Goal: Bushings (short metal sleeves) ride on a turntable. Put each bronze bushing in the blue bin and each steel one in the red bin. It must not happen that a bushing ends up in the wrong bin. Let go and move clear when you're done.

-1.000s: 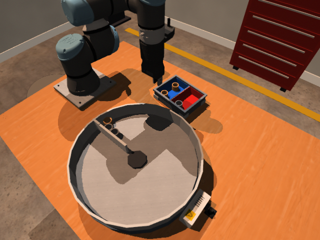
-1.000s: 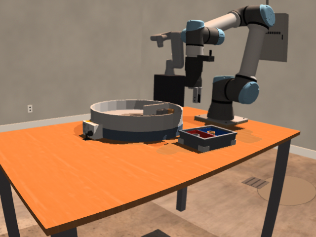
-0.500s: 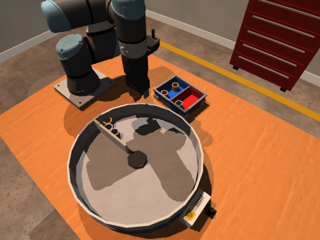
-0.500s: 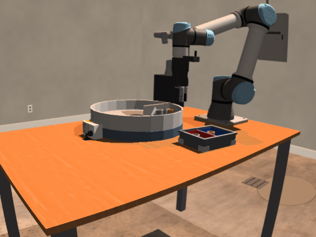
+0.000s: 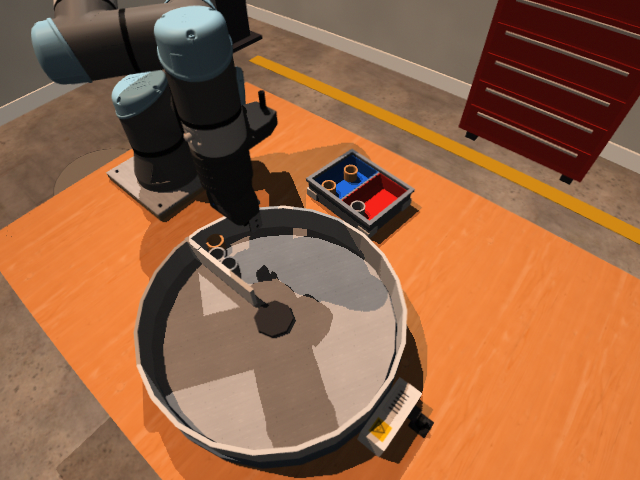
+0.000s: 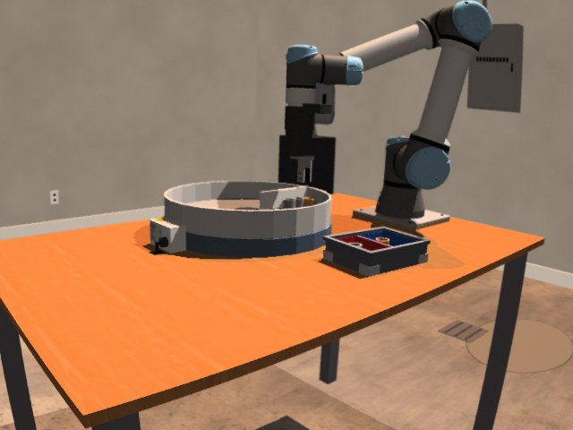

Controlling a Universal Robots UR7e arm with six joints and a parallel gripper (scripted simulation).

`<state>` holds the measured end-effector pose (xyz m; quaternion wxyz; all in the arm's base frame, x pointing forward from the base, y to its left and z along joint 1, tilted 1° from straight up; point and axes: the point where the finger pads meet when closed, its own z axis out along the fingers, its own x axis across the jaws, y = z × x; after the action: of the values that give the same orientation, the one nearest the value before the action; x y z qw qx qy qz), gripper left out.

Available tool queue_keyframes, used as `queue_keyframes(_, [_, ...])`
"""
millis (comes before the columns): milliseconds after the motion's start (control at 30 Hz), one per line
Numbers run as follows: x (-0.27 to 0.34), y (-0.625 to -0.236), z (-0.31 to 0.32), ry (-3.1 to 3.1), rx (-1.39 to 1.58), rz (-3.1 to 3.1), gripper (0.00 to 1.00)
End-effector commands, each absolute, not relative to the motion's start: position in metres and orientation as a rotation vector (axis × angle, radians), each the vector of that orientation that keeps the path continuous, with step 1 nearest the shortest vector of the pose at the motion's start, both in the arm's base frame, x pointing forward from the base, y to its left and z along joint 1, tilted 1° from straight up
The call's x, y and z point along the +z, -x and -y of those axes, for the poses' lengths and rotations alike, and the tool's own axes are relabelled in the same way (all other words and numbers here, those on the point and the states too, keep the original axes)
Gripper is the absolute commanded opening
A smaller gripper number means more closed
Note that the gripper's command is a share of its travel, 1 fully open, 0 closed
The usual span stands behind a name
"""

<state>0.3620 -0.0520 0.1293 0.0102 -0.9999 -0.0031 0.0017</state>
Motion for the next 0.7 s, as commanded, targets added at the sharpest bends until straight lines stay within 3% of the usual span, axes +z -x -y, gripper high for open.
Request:
queue_keyframes(0, [0.128, -0.364, 0.059, 3.119, 0.001, 0.011, 0.40])
queue_keyframes(167, [0.123, -0.365, 0.113, 3.119, 0.002, 0.002, 0.40])
queue_keyframes(667, [0.114, -0.365, 0.112, 3.120, 0.002, 0.002, 0.40])
